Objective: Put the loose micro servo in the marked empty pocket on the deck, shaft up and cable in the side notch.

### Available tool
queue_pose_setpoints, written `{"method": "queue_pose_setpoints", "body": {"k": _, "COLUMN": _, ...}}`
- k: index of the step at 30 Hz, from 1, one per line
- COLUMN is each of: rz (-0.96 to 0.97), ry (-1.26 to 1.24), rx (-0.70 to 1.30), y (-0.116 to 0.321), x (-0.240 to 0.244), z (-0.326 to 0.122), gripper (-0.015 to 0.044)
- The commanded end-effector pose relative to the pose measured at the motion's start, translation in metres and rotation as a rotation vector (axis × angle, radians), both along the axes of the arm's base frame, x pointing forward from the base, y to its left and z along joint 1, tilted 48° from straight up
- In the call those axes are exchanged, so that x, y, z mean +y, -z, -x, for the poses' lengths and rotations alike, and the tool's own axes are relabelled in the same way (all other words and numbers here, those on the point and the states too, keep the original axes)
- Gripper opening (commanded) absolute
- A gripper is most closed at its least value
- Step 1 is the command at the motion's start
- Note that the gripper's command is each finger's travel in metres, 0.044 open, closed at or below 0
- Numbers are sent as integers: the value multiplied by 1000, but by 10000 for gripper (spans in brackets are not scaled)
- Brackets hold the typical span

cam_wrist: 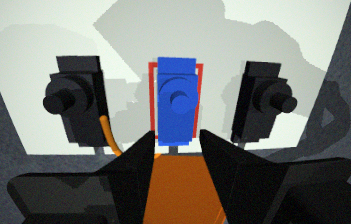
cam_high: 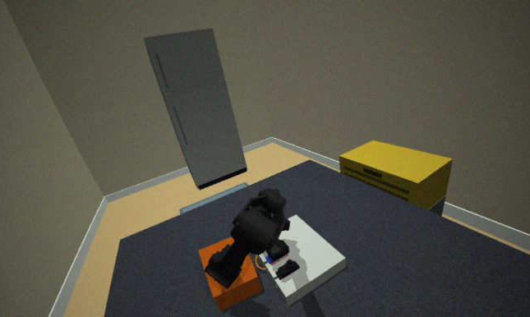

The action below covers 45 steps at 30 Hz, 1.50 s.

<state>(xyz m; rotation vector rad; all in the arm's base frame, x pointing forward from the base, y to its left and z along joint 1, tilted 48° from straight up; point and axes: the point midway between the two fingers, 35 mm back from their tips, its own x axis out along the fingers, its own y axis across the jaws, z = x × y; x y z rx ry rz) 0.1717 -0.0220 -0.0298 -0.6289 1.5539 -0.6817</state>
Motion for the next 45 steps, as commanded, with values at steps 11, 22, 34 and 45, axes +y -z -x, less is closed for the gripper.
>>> {"method": "queue_pose_setpoints", "body": {"k": 11, "rz": -7, "ry": -5, "rx": -15, "y": -17, "x": 23, "z": -27, "gripper": 319}}
{"method": "queue_pose_setpoints", "body": {"k": 22, "rz": -11, "ry": 2, "rx": -22, "y": -52, "x": 54, "z": -117, "gripper": 440}}
{"method": "queue_pose_setpoints", "body": {"k": 34, "rz": -20, "ry": 6, "rx": -42, "y": -87, "x": 89, "z": -111, "gripper": 440}}
{"method": "queue_pose_setpoints", "body": {"k": 45, "rz": -20, "ry": 6, "rx": -42, "y": -87, "x": 89, "z": -111, "gripper": 440}}
